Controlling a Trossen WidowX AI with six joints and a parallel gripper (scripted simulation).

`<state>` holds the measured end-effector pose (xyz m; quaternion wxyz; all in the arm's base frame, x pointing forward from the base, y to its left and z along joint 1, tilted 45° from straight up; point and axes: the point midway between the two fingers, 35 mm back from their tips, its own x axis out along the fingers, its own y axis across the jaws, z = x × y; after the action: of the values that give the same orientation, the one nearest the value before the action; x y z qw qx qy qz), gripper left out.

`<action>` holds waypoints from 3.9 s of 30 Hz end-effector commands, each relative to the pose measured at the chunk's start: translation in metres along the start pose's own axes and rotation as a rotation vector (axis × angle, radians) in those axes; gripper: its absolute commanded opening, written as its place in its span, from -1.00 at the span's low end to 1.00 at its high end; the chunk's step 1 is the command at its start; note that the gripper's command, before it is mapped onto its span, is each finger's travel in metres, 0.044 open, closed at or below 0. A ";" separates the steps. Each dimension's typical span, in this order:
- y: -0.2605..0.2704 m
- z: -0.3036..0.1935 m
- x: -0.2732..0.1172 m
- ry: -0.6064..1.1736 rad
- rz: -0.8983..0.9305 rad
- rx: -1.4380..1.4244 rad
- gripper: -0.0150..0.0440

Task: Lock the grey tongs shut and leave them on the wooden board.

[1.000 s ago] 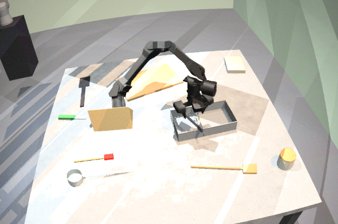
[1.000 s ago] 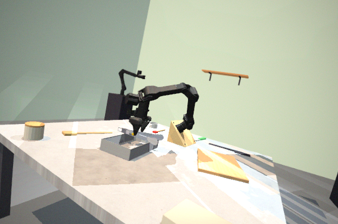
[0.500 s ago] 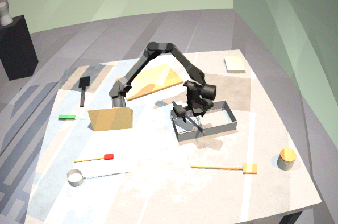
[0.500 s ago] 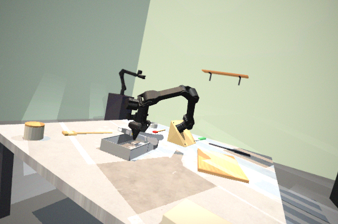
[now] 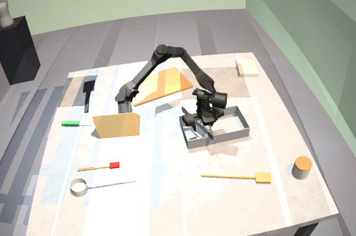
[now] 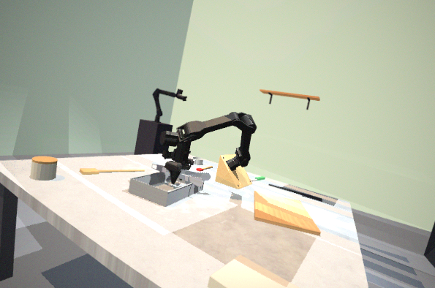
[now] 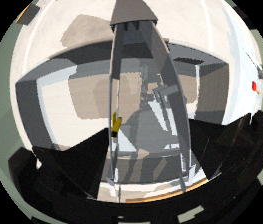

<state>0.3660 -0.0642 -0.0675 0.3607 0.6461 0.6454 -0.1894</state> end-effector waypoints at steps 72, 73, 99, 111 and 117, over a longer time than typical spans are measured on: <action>0.003 0.004 -0.108 -0.003 -0.001 0.003 -1.00; 0.002 0.003 -0.120 -0.001 -0.001 0.003 -1.00; 0.029 -0.073 -0.132 -0.010 -0.003 0.194 -1.00; 0.041 -0.158 -0.132 -0.009 0.000 0.405 -1.00; 0.040 -0.200 -0.132 -0.001 0.000 0.509 -1.00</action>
<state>0.3534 -0.0212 0.1583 0.2050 0.7109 0.5828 -0.3360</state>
